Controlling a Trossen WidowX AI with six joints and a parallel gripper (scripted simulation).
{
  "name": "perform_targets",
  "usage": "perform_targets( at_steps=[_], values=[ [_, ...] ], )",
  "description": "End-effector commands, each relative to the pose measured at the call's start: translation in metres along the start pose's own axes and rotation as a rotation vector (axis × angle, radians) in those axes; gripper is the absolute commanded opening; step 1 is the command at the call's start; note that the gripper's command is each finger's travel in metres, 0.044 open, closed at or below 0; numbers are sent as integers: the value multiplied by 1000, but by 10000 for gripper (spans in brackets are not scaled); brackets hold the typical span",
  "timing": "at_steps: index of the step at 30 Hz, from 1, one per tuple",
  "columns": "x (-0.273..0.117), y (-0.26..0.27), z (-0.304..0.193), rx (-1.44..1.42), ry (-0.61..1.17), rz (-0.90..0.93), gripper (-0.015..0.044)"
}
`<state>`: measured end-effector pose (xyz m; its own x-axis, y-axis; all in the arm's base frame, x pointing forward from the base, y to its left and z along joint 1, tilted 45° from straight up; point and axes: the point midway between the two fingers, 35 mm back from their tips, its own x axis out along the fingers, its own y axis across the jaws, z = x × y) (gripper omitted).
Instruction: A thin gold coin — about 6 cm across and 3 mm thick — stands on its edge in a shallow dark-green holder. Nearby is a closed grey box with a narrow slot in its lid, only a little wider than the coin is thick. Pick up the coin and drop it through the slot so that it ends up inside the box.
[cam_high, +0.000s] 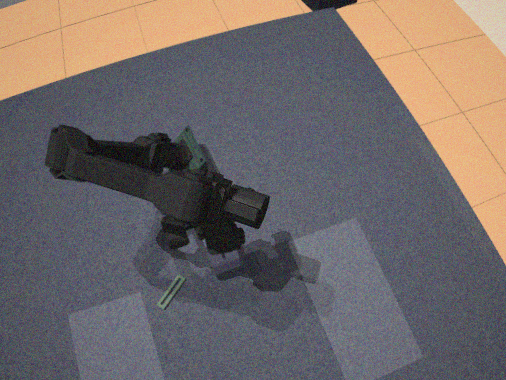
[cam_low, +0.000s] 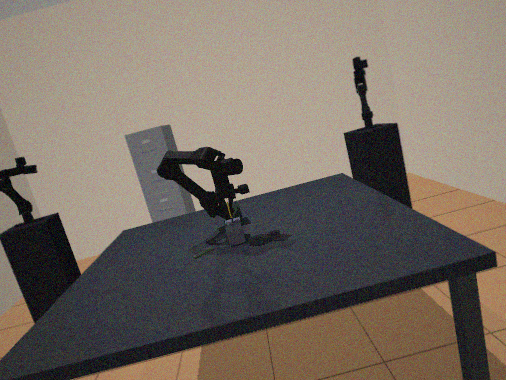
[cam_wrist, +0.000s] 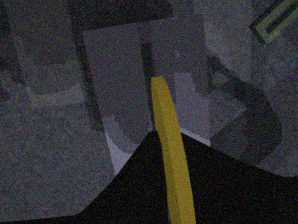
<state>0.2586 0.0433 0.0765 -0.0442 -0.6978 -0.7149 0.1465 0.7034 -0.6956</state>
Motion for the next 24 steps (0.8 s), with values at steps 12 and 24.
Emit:
perform_targets(
  at_steps=[12, 24],
  values=[
    [7, -1, -1, -13, -1, -2, 0],
    [13, -1, -1, -12, -1, -2, 0]
  ],
)
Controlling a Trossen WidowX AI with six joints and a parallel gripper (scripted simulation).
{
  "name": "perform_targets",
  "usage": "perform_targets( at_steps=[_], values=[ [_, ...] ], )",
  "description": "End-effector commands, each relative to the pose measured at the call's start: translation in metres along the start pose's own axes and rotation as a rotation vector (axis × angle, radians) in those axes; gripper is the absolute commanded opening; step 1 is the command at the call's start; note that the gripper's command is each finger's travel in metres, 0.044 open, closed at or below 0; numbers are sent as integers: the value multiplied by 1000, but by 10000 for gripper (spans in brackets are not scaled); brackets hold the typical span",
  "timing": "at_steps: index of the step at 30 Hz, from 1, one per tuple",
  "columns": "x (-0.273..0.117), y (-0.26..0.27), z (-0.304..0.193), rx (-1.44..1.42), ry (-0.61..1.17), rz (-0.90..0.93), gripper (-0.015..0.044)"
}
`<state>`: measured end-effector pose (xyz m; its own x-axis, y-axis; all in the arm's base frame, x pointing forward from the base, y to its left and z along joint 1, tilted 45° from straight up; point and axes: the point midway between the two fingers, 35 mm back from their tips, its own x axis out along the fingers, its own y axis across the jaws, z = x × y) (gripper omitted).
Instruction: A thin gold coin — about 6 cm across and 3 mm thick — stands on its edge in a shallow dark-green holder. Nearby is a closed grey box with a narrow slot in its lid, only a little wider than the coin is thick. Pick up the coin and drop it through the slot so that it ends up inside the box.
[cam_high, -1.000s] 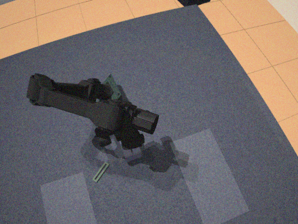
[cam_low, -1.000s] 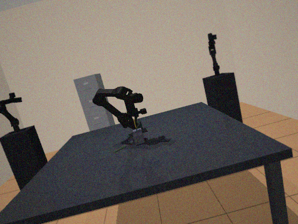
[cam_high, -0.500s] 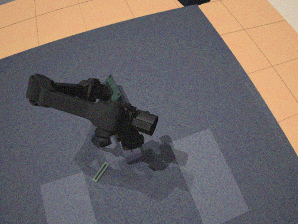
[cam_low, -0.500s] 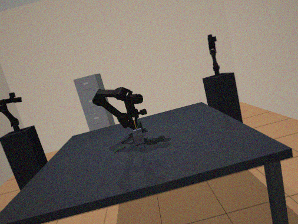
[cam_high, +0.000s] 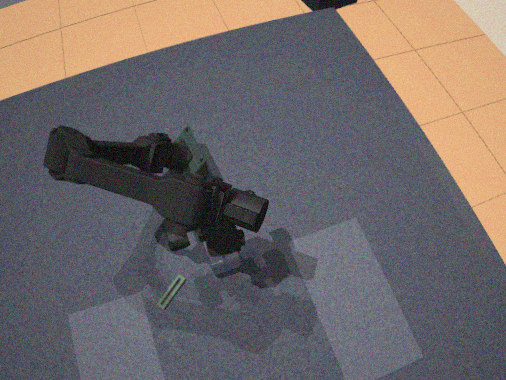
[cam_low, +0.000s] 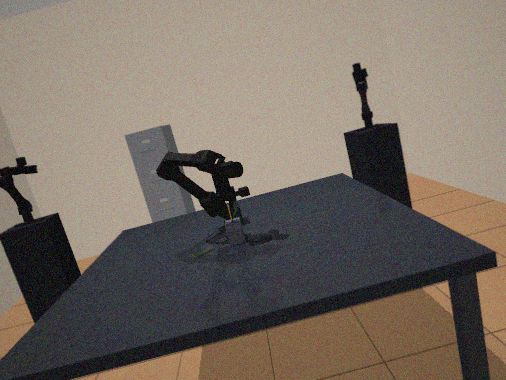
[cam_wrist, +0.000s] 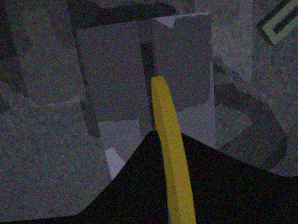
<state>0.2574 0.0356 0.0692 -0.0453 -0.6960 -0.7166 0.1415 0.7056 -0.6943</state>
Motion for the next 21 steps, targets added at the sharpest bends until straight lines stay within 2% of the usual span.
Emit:
perform_targets(
  at_steps=[1, 11, 17, 21],
  values=[
    [2, -1, 0, -7, -3, -4, 0],
    [7, -1, 0, -7, -3, -4, 0],
    [5, 0, 0, 0, 0, 0, 157],
    [5, 0, 0, 0, 0, 0, 161]
  ],
)
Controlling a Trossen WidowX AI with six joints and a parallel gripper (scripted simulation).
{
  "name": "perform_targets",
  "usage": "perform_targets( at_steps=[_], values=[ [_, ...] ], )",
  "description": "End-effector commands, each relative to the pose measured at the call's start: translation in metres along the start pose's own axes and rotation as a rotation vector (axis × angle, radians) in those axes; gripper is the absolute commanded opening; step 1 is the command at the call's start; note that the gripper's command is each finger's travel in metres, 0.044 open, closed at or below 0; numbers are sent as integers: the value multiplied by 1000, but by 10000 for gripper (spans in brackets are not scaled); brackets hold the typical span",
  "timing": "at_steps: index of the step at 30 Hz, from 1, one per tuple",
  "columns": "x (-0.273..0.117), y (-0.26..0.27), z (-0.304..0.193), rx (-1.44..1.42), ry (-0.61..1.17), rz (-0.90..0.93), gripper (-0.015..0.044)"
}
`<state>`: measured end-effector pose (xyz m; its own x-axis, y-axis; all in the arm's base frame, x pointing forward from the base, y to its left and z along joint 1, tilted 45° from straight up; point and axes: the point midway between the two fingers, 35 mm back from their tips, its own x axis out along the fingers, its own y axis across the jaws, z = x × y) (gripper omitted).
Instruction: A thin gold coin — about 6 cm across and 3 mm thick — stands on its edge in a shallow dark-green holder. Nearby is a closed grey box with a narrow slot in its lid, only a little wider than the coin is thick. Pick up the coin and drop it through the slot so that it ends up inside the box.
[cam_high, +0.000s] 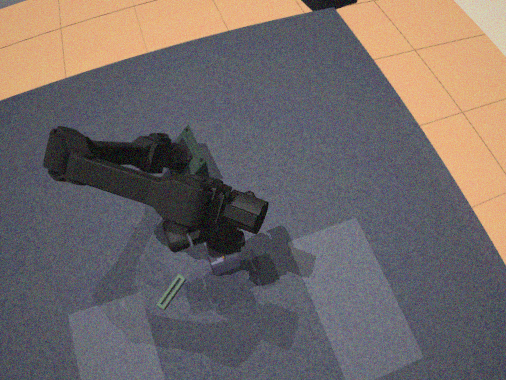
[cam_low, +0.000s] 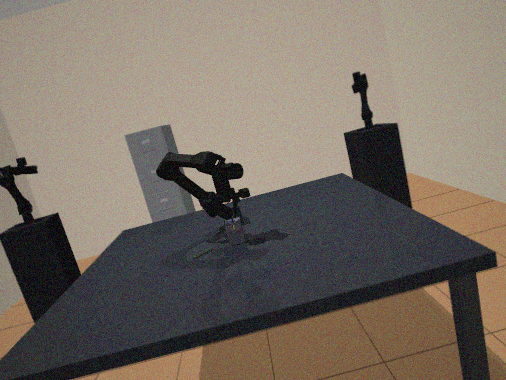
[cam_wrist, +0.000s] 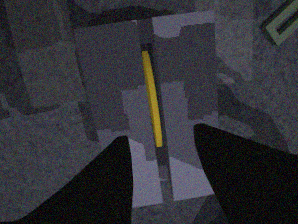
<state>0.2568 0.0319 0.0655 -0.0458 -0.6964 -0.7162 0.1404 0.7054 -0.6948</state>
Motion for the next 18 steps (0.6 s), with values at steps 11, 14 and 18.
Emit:
perform_targets(
  at_steps=[11, 14, 18],
  values=[
    [-16, 0, 0, 0, 0, 0, 318],
    [-20, 0, 0, -1, 0, 0, 397],
    [-54, -1, -1, -9, 4, 2, 440]
  ],
)
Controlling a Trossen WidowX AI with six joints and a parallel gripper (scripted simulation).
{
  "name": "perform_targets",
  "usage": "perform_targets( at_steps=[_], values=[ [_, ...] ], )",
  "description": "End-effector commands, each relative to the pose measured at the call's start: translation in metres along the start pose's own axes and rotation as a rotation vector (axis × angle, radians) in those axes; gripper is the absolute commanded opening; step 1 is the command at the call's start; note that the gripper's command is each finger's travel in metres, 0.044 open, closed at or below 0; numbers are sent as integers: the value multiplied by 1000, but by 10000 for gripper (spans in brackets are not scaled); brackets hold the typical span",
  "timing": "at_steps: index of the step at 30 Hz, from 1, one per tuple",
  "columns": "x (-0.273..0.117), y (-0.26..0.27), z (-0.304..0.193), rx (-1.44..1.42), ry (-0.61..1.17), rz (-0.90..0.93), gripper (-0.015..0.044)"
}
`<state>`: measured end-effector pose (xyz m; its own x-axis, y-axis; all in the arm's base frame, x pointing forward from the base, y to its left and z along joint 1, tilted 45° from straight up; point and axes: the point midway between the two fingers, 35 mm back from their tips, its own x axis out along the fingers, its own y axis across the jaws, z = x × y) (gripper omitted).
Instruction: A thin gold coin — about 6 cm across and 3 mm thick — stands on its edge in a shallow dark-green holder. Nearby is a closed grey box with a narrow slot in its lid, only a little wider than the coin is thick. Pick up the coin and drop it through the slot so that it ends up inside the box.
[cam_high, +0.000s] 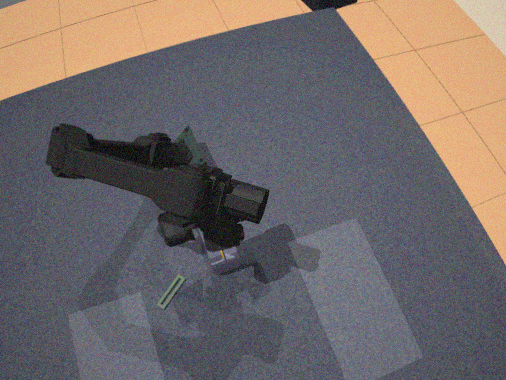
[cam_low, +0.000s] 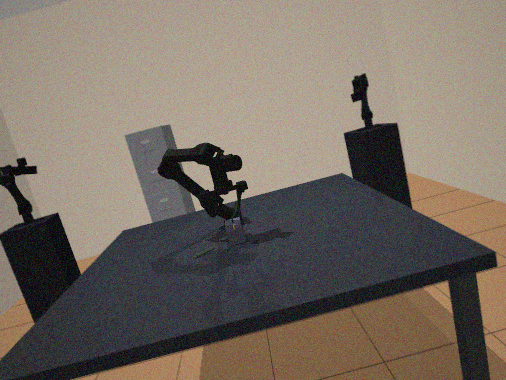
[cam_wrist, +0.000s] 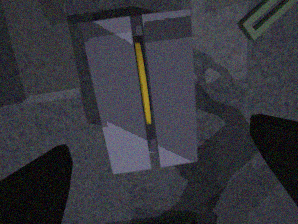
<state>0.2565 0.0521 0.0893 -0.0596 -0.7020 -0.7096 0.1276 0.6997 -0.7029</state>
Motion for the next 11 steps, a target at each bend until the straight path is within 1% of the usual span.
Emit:
perform_targets(
  at_steps=[1, 11],
  values=[
    [-28, 1, -1, 2, -8, 12, 440],
    [-30, 0, -1, 2, -8, 12, 440]
  ],
)
